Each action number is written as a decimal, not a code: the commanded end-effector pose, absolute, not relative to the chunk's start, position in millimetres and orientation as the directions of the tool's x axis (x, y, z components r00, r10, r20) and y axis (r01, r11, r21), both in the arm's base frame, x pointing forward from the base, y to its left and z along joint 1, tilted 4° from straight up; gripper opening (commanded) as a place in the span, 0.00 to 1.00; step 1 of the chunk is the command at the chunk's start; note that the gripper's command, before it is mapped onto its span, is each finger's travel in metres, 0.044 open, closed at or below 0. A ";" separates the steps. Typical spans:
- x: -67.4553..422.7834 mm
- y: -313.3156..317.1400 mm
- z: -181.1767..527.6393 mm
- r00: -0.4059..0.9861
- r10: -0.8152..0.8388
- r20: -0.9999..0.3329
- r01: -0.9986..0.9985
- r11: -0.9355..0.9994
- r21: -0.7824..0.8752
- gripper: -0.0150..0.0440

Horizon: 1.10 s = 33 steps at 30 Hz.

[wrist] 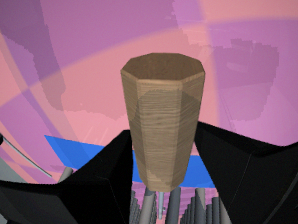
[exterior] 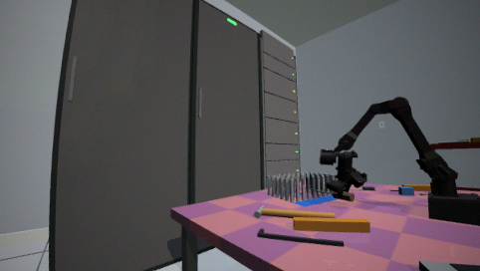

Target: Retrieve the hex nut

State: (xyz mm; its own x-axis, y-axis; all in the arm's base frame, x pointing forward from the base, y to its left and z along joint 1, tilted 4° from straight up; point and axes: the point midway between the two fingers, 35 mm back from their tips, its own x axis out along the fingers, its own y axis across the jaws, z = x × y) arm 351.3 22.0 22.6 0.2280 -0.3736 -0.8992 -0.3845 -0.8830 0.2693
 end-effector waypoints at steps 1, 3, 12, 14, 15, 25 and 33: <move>355.8 21.1 23.8 0.230 -0.371 -0.900 -0.385 -0.884 0.266 0.25; 357.1 20.5 23.9 0.230 -0.371 -0.900 -0.385 -0.884 0.266 0.25; 362.8 18.2 24.5 0.231 -0.371 -0.899 -0.385 -0.884 0.266 0.25; 364.0 17.7 24.7 0.231 -0.371 -0.899 -0.385 -0.884 0.266 0.25; 364.6 17.5 24.7 0.231 -0.371 -0.899 -0.385 -0.884 0.266 0.25; 370.7 15.0 25.4 0.232 -0.371 -0.899 -0.385 -0.884 0.266 0.25; 375.6 13.1 26.0 0.232 -0.371 -0.899 -0.385 -0.884 0.266 0.25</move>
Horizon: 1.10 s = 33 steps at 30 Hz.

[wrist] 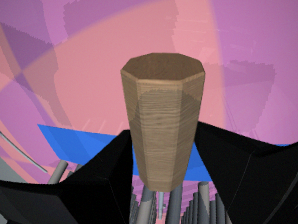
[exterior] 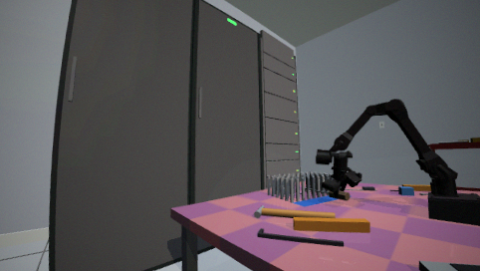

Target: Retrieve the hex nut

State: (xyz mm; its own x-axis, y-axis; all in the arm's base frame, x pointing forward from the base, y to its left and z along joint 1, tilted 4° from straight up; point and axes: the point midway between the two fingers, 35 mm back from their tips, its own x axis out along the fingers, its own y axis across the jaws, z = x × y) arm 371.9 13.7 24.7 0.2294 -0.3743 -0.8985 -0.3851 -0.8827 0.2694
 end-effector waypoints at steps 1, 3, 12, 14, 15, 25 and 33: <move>376.1 12.8 26.1 0.232 -0.372 -0.899 -0.385 -0.884 0.266 0.25; 377.3 12.3 26.2 0.233 -0.372 -0.899 -0.385 -0.884 0.266 0.25; 382.6 10.1 26.8 0.233 -0.372 -0.899 -0.385 -0.884 0.266 0.25; 383.8 9.6 26.9 0.233 -0.372 -0.899 -0.385 -0.884 0.266 0.25; 384.4 9.4 27.0 0.233 -0.372 -0.899 -0.385 -0.884 0.266 0.25; 390.2 6.8 27.6 0.234 -0.372 -0.898 -0.385 -0.884 0.266 0.25; 394.8 4.6 28.1 0.235 -0.372 -0.898 -0.385 -0.884 0.266 0.25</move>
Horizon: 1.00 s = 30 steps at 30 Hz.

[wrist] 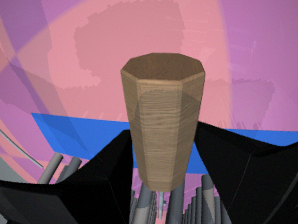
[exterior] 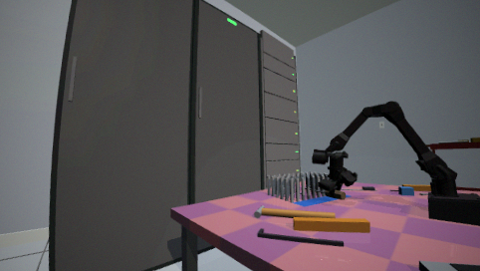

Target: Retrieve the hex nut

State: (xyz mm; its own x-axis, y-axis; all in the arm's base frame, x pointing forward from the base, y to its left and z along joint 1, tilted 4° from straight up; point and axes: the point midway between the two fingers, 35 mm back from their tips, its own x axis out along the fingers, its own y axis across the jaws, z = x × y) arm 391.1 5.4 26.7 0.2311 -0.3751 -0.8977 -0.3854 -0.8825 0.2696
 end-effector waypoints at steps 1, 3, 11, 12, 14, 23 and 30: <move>395.4 4.3 28.2 0.235 -0.372 -0.898 -0.385 -0.884 0.266 0.25; 396.5 3.8 28.3 0.235 -0.372 -0.898 -0.386 -0.884 0.266 0.25; 400.1 2.0 28.5 0.235 -0.373 -0.898 -0.386 -0.884 0.266 0.25; 400.2 2.0 28.1 0.235 -0.373 -0.898 -0.386 -0.884 0.266 0.25; 400.3 1.9 26.9 0.235 -0.373 -0.898 -0.386 -0.884 0.266 0.25; 401.2 1.8 16.6 0.236 -0.373 -0.898 -0.385 -0.884 0.266 0.25; 401.5 1.5 9.1 0.236 -0.373 -0.898 -0.385 -0.884 0.266 0.25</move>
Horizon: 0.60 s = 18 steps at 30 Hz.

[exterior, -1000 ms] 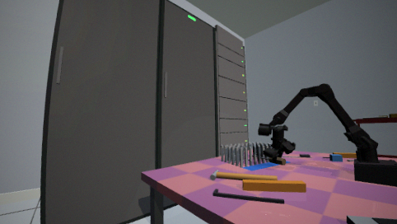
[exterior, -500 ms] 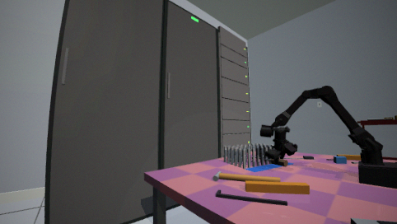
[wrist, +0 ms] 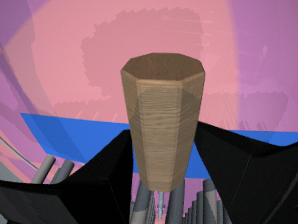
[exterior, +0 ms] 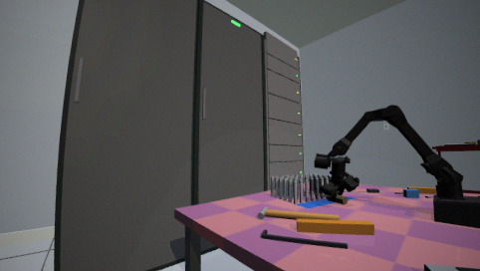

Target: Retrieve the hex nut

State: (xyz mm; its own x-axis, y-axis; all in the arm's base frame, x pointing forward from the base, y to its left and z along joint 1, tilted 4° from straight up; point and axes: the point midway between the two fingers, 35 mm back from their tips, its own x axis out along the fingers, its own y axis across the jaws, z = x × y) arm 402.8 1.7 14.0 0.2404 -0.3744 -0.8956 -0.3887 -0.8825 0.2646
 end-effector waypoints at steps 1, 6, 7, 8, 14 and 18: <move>401.5 1.5 8.6 0.236 -0.373 -0.897 -0.385 -0.884 0.266 0.25; 401.5 1.0 8.5 0.236 -0.373 -0.897 -0.385 -0.884 0.266 0.25; 401.3 1.1 8.5 0.236 -0.373 -0.897 -0.385 -0.884 0.266 0.25; 401.1 1.2 8.5 0.236 -0.373 -0.897 -0.385 -0.884 0.266 0.25; 398.2 2.5 8.5 0.236 -0.372 -0.898 -0.385 -0.884 0.266 0.25; 395.9 3.4 8.4 0.236 -0.372 -0.898 -0.385 -0.884 0.266 0.25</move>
State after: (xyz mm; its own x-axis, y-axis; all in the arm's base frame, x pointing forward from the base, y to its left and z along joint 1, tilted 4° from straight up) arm 398.6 2.1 9.0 0.2358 -0.3744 -0.8968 -0.3839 -0.8837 0.2679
